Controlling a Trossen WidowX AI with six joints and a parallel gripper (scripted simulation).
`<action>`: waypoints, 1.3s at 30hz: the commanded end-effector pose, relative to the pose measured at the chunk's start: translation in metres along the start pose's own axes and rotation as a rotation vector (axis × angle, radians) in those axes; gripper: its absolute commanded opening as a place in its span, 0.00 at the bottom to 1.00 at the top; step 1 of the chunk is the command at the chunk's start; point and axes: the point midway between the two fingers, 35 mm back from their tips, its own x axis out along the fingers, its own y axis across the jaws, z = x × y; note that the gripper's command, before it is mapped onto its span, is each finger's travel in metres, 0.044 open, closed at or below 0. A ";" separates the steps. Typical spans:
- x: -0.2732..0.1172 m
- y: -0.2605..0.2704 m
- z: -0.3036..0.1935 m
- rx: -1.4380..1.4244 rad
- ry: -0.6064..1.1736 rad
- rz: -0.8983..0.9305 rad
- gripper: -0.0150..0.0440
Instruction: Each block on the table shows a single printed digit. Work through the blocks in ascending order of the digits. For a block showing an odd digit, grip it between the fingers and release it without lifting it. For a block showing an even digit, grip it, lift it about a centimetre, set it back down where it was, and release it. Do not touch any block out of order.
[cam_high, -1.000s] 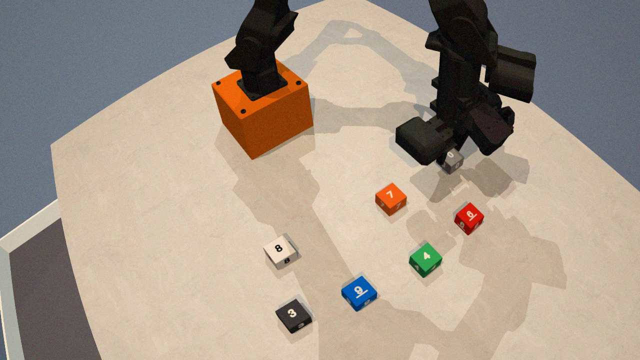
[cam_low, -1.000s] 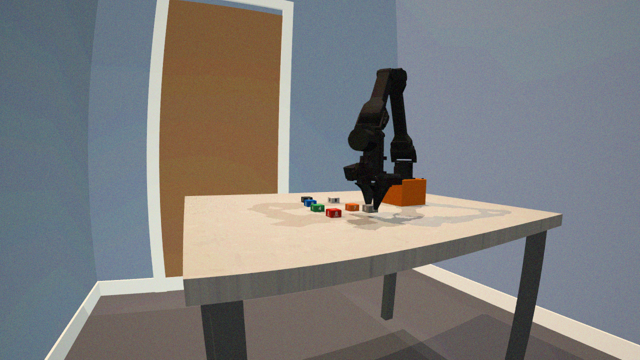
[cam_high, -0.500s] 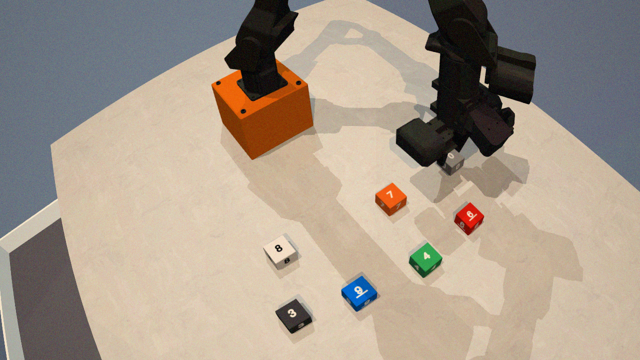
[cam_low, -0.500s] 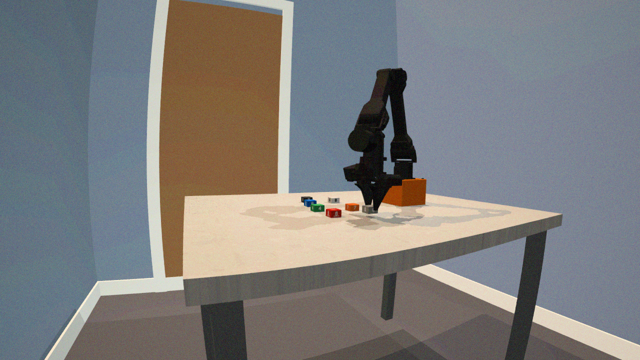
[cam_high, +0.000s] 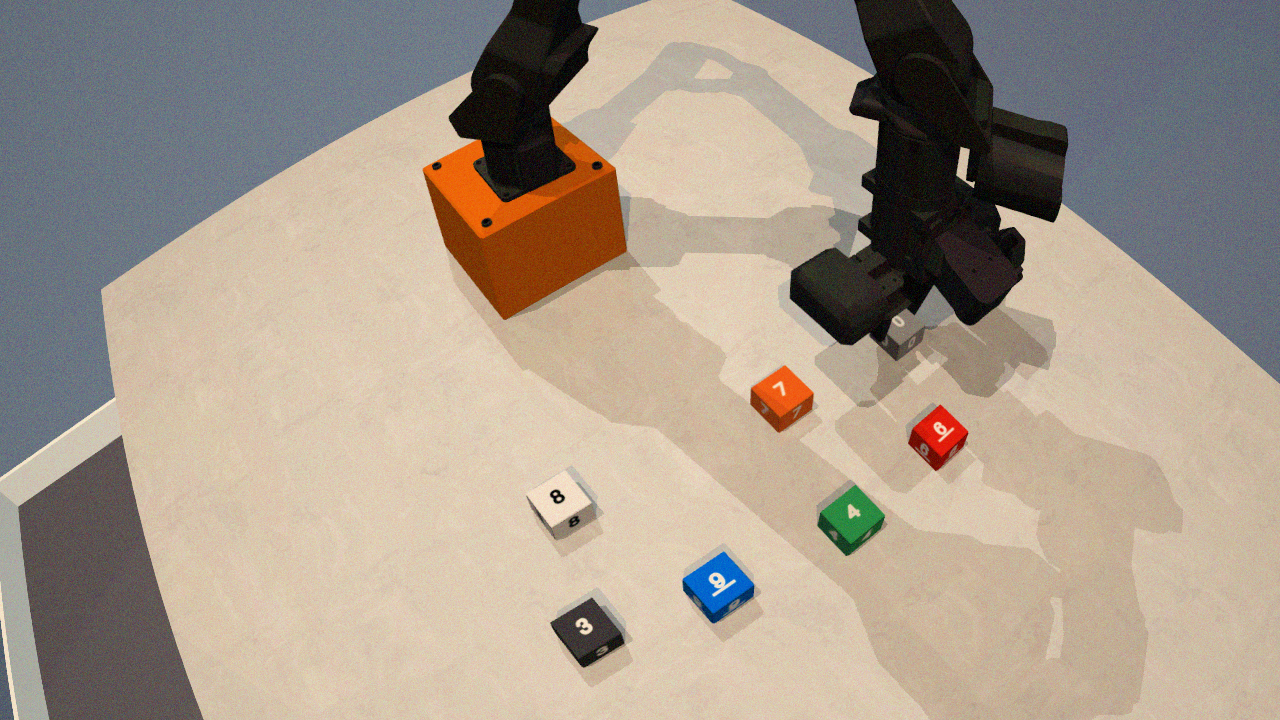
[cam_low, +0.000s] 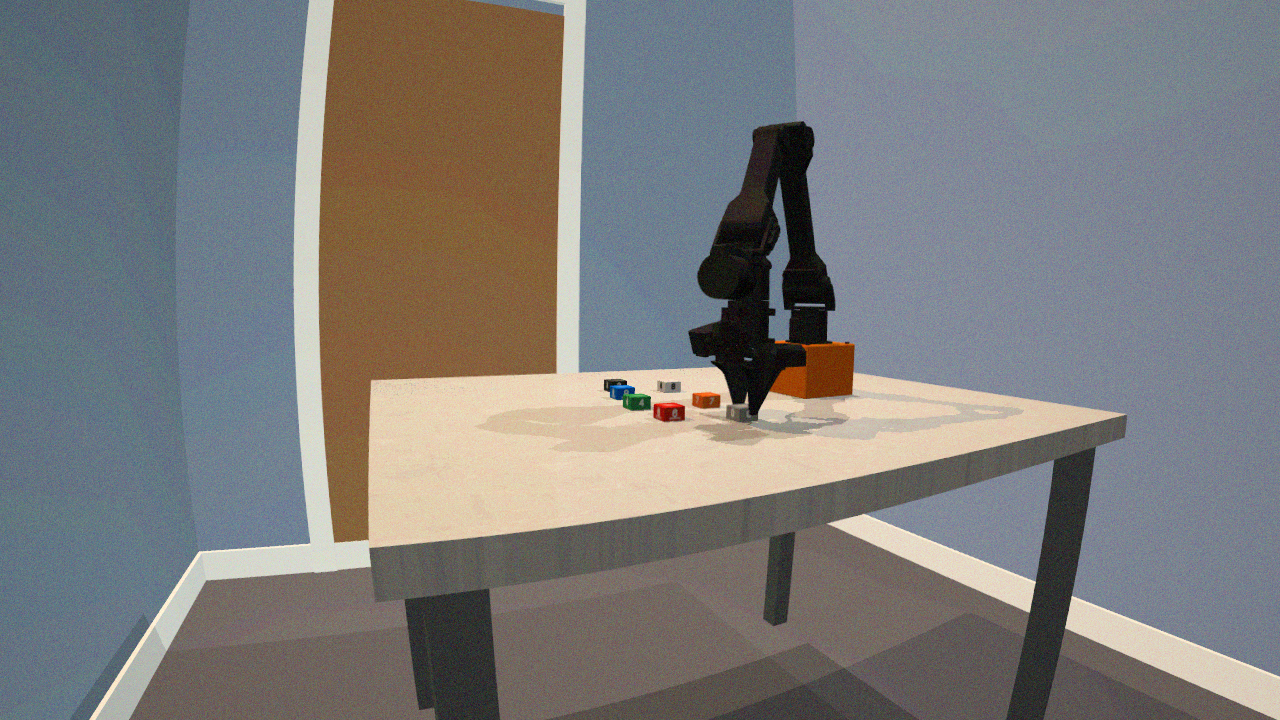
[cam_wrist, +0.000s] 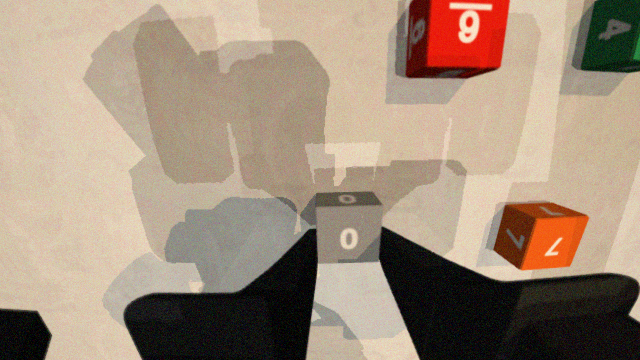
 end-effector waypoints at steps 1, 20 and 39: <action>0.001 0.000 0.000 0.004 -0.001 -0.002 0.46; -0.036 0.000 0.000 0.004 -0.002 -0.001 0.93; -0.117 -0.002 0.002 0.004 -0.002 -0.001 0.46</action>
